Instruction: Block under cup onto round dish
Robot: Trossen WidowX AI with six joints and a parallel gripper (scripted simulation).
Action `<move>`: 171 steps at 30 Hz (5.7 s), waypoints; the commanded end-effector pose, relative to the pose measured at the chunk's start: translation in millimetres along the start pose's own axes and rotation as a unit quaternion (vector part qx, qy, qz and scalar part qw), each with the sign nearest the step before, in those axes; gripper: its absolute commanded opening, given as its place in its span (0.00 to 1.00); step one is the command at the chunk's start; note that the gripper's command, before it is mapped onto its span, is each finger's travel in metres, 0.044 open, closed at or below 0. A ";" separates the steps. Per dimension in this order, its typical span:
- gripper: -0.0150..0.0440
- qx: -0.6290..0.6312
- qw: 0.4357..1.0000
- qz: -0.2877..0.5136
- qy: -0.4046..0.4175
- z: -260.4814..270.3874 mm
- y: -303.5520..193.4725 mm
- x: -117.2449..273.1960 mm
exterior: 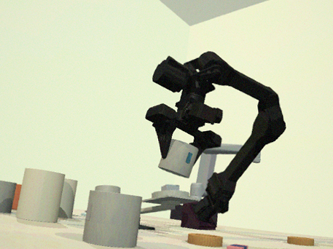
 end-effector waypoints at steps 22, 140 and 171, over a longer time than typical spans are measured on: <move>0.25 -0.009 1.000 -0.003 -0.016 3.4 -0.7 19.2; 1.00 0.044 0.995 0.017 0.084 133.7 35.3 -56.8; 0.69 -0.023 0.998 0.008 0.055 -12.5 -12.9 -17.4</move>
Point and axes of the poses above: the point midway between the two fingers, 35 mm back from their tips, its own x axis back along the fingers, its own z axis across the jaws, y = z × x, the point moved 8 cm from there along x, back along the fingers, and after that the axes turned 14 degrees about -x, right-handed, at the moved point
